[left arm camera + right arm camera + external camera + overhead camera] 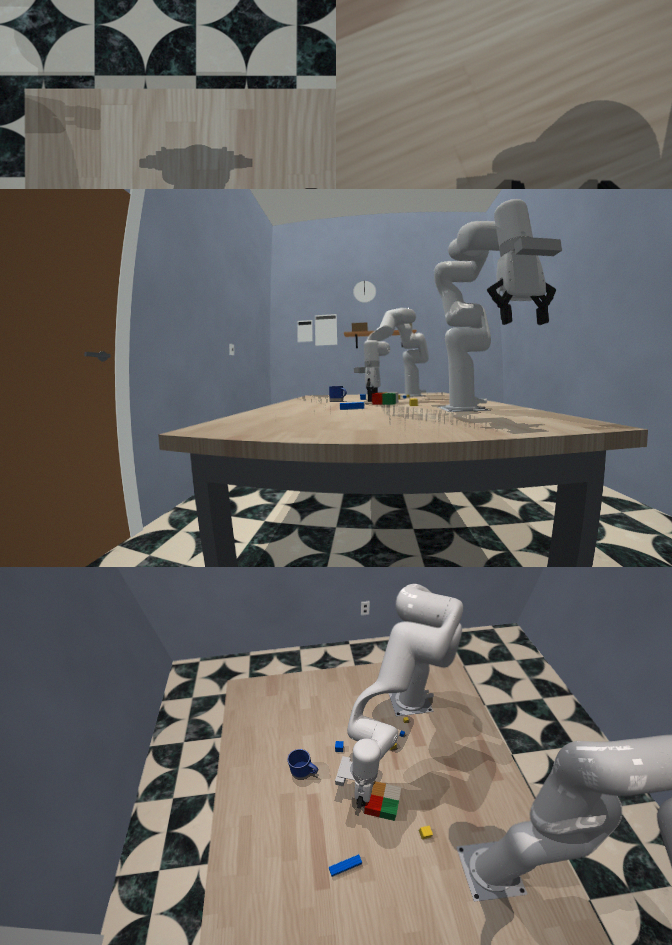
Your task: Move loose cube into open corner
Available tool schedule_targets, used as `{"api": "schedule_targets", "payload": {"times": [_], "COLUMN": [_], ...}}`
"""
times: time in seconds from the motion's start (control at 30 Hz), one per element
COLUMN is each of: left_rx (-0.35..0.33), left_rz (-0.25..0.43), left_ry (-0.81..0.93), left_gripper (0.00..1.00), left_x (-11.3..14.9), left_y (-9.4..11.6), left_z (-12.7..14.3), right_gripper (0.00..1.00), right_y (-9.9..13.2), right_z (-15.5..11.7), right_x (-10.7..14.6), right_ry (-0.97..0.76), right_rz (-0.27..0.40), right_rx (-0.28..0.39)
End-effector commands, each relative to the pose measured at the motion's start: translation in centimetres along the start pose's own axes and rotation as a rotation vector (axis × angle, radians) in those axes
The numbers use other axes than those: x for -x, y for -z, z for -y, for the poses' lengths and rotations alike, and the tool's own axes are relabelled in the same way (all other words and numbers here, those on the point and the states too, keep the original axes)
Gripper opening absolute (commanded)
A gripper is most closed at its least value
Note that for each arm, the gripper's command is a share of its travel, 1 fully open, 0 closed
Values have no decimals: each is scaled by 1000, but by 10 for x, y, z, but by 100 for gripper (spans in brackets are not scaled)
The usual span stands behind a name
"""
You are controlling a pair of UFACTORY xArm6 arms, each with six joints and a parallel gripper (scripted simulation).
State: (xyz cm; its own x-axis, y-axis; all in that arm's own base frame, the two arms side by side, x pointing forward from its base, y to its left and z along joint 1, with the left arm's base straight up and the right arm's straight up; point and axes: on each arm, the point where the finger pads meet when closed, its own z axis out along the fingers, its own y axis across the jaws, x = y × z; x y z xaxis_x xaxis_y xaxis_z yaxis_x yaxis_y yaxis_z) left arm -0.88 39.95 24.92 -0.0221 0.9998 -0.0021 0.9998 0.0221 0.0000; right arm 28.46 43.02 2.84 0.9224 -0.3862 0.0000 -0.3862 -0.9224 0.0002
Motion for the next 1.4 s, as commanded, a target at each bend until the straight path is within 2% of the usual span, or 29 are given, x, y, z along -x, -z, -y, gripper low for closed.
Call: {"api": "schedule_targets", "payload": {"times": [0.0, 1.37], "left_rx": [0, 0], "left_rz": [-2, -2], "left_ry": [0, 0], "left_gripper": [100, 100], "left_x": [0, 0], "left_y": [1, 1], "left_z": [0, 0], "right_gripper": [50, 50], "right_y": [1, 1], "right_z": [1, 1], "right_x": [0, -10], "right_ry": [0, 0], "right_rz": [0, 0], "right_rx": [-2, -2]}}
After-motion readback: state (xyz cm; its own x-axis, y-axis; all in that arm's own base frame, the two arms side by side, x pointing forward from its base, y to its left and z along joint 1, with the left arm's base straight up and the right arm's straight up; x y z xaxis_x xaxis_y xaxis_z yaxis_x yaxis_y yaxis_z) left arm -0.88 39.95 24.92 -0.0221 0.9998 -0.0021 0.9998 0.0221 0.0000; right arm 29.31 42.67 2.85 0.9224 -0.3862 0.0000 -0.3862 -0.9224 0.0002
